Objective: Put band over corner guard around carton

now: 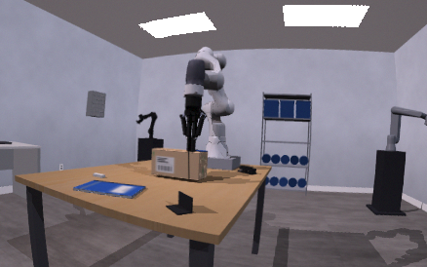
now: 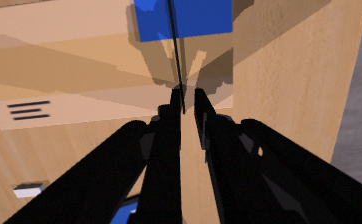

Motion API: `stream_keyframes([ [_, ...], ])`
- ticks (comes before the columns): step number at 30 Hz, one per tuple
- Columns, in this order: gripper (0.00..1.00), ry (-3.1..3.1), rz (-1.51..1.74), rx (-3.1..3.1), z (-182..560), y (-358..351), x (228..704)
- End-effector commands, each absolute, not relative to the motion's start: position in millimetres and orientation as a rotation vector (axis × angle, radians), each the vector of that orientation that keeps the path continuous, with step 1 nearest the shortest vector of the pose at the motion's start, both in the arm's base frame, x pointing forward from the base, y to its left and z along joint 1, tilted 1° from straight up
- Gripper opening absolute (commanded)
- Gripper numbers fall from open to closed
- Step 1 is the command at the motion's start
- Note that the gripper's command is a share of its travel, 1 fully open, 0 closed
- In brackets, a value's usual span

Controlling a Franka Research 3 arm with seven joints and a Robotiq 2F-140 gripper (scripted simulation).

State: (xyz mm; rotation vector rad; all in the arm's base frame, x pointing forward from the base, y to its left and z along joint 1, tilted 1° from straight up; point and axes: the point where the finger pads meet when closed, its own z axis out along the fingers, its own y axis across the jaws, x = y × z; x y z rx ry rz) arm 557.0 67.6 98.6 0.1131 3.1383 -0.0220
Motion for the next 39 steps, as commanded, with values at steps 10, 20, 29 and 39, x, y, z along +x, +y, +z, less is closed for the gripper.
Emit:
stream_keyframes([
  [10, 0.18, 3.138, -0.023, 0.119, 99.1, 68.2, 557.3],
  [20, 0.18, 3.138, -0.023, 0.119, 99.1, 68.2, 557.3],
  [29, 0.18, 3.138, -0.023, 0.119, 99.1, 68.2, 557.3],
  [39, 0.18, 3.138, -0.023, 0.119, 102.3, 68.2, 557.3],
])
